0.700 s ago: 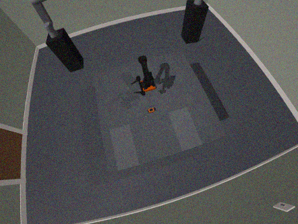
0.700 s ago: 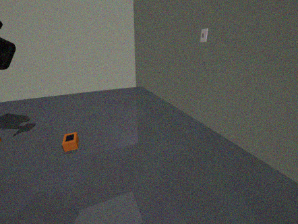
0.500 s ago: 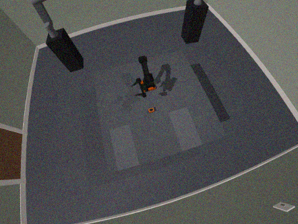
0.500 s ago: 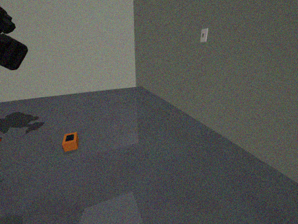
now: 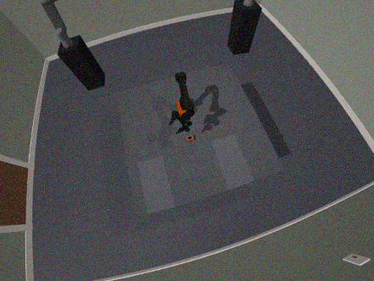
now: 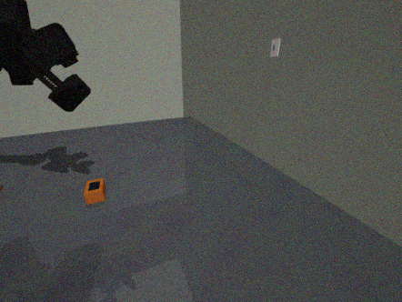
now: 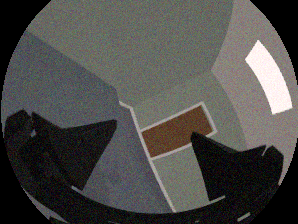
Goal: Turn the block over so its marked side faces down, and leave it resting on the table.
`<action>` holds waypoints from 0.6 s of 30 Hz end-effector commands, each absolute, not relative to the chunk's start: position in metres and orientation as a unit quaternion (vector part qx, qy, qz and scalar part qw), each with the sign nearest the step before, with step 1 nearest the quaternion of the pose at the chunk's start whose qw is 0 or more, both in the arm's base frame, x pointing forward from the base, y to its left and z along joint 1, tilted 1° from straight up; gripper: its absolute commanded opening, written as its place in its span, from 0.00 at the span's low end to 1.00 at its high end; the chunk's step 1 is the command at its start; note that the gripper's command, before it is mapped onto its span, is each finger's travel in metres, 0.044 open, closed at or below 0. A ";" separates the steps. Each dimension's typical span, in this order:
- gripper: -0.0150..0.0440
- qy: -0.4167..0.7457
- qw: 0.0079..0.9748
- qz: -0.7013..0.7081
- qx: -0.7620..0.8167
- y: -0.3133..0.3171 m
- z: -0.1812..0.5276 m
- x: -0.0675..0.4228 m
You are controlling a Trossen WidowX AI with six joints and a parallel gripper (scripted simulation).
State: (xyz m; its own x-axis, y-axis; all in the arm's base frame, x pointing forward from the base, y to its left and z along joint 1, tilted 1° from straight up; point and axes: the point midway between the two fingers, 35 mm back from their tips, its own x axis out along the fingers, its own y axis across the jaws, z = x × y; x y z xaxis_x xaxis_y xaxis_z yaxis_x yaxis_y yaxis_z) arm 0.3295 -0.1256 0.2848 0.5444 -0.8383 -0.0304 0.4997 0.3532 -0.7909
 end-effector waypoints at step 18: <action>1.00 0.611 0.782 -0.014 -0.122 -0.051 0.117 0.354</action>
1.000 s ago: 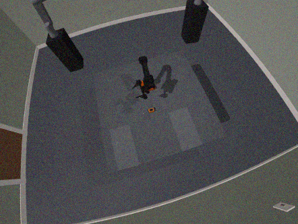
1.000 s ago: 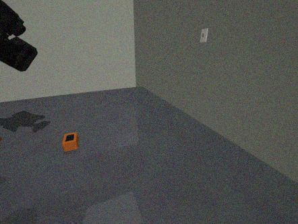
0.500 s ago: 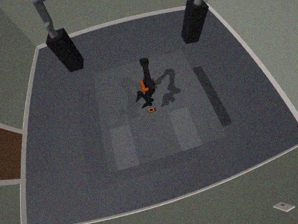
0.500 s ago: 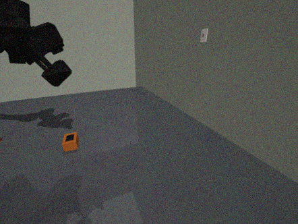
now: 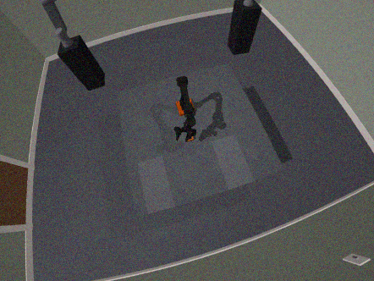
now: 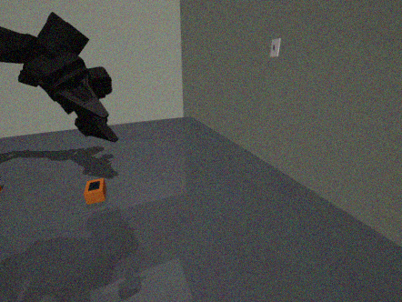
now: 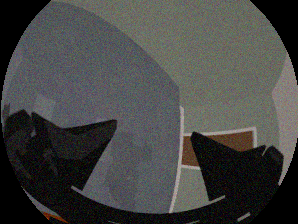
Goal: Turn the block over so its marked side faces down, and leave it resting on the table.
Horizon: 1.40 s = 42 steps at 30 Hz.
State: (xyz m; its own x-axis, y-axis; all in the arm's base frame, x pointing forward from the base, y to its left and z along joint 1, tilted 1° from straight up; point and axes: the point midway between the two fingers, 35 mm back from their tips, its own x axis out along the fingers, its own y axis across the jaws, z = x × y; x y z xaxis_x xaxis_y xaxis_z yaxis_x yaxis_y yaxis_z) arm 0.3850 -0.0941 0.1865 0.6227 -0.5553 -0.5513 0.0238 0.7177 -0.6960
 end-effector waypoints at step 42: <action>1.00 0.696 0.717 0.019 -0.013 -0.032 0.058 0.332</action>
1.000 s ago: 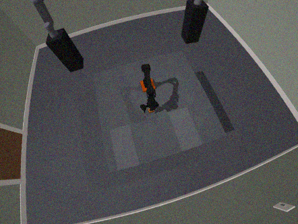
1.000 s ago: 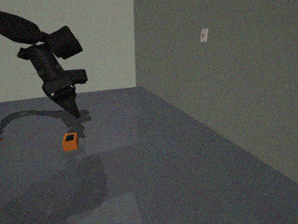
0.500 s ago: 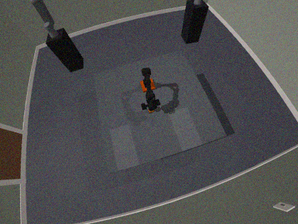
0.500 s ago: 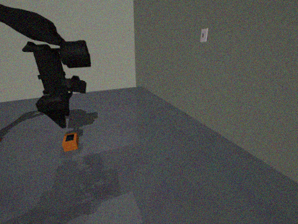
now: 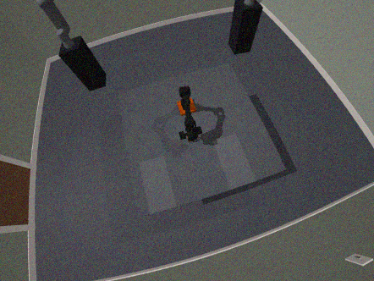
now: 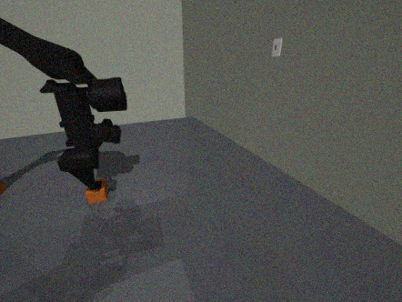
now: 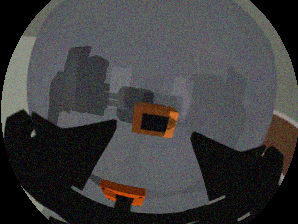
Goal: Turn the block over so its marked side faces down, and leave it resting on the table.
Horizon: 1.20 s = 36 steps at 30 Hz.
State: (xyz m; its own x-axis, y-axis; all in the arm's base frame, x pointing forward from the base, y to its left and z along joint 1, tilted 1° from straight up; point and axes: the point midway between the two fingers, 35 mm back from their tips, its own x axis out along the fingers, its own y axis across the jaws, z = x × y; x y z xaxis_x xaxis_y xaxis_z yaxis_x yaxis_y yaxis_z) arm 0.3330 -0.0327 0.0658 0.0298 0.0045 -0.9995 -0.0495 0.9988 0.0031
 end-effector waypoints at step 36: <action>0.67 0.696 0.717 0.019 -0.013 -0.032 0.025 0.333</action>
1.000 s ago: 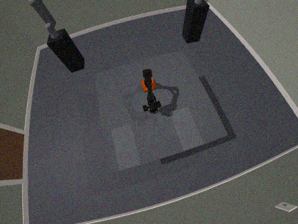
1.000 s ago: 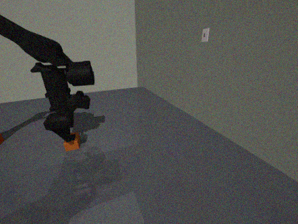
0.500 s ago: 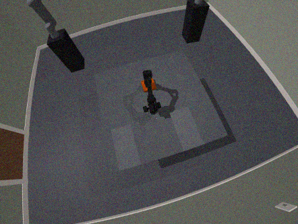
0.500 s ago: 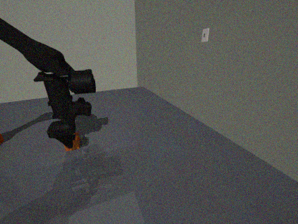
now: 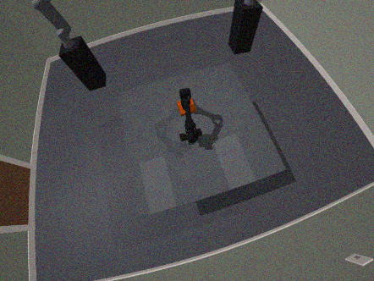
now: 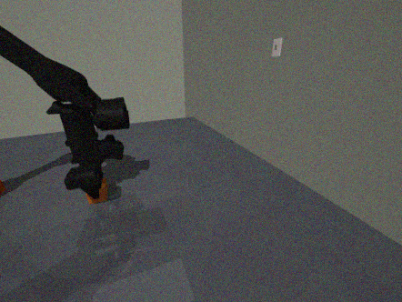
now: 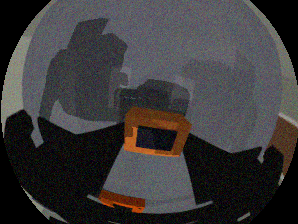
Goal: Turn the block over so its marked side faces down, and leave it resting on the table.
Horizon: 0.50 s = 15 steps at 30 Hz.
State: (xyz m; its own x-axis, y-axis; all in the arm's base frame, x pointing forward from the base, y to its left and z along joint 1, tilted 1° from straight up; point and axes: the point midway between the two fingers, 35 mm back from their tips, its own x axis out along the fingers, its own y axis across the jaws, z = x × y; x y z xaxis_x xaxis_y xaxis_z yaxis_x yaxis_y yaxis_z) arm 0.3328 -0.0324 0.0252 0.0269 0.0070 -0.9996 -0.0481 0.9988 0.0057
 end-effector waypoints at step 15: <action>0.50 0.696 0.717 0.019 -0.013 -0.032 0.025 0.333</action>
